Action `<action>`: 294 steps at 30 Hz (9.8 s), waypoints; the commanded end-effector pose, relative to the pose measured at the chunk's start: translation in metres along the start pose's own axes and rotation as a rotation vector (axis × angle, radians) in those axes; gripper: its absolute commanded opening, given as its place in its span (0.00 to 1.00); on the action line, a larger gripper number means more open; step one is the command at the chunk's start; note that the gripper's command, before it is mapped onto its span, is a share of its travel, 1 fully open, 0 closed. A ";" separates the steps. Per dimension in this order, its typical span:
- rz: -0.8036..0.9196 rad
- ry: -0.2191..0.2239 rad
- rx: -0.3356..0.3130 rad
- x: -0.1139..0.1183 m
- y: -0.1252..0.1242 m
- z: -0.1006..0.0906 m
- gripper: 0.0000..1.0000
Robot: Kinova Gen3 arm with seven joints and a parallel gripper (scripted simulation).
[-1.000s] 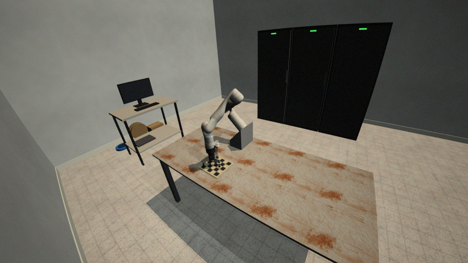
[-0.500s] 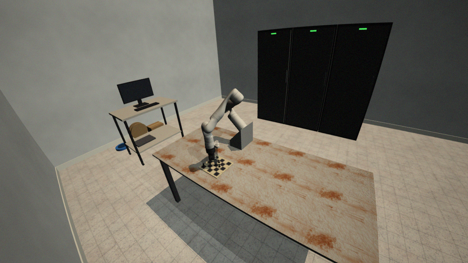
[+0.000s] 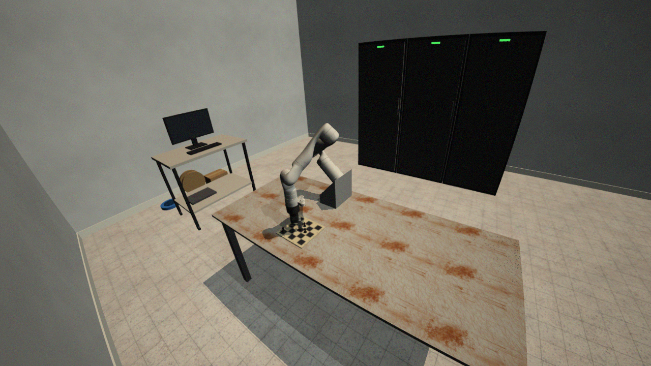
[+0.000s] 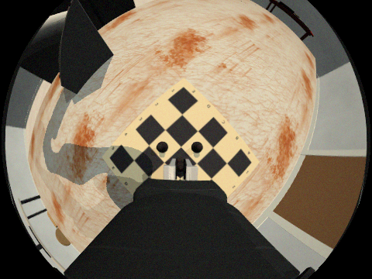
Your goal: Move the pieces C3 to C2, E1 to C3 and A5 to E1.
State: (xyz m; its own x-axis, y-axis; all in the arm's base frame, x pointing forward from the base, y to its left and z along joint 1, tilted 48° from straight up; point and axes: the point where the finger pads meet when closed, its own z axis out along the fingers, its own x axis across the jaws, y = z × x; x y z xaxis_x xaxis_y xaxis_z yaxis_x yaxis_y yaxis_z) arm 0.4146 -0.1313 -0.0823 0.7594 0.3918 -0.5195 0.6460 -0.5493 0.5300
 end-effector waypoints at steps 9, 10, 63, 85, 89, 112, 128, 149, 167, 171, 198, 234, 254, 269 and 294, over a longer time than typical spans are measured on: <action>-0.007 0.007 0.000 0.003 0.001 0.000 0.00; -0.007 0.007 0.000 0.003 0.001 0.000 0.00; -0.007 0.007 0.000 0.002 0.001 0.004 0.00; -0.007 0.007 0.000 0.002 0.001 0.004 0.29; -0.007 0.007 0.000 0.002 0.001 0.004 0.44; -0.008 0.008 0.000 0.003 0.001 -0.008 0.73; -0.009 0.008 -0.001 0.003 0.000 -0.076 0.73; -0.007 0.006 0.001 0.002 0.000 -0.086 1.00; -0.142 0.005 0.004 0.004 0.050 -0.080 1.00; -0.226 0.005 0.001 0.002 0.085 -0.076 1.00; -0.271 0.004 -0.001 -0.001 0.104 -0.073 0.73; -0.269 0.001 0.005 -0.003 0.104 -0.058 0.73; -0.270 0.002 0.004 -0.001 0.104 -0.034 0.73; -0.271 0.002 0.003 0.000 0.103 -0.022 0.73; -0.272 0.003 0.002 0.000 0.103 -0.022 0.73</action>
State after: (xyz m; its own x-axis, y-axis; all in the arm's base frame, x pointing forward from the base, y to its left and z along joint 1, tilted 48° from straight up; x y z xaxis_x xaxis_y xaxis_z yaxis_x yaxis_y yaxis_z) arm 0.4832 -0.1705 -0.0126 0.5584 0.5258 -0.6417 0.8258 -0.4258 0.3697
